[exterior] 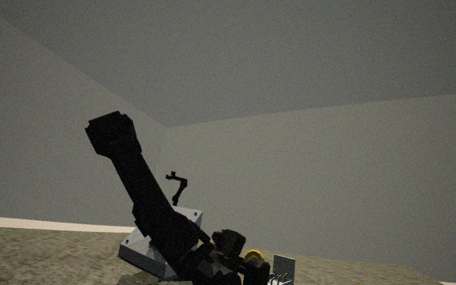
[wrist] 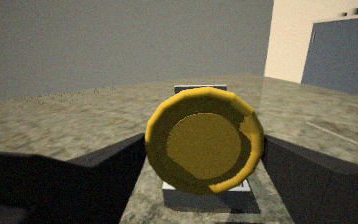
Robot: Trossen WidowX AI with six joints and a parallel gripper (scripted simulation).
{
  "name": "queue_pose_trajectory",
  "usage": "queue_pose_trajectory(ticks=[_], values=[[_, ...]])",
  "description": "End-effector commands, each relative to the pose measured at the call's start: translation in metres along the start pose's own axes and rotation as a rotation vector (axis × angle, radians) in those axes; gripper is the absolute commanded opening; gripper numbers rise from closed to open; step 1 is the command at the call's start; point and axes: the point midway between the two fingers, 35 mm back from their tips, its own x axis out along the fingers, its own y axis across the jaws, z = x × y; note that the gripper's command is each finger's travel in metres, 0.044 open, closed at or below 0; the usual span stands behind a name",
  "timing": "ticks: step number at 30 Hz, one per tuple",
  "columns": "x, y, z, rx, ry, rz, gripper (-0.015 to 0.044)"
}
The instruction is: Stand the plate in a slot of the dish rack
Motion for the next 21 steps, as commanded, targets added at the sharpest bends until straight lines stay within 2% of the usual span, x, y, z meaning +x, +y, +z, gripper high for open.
queue_pose_trajectory(ticks=[1, 21], values=[[-0.001, -0.001, 0.001, -0.013, -0.009, -0.008, 0.0000], [0.027, -0.003, 0.004, -0.008, -0.005, -0.004, 0.0000]])
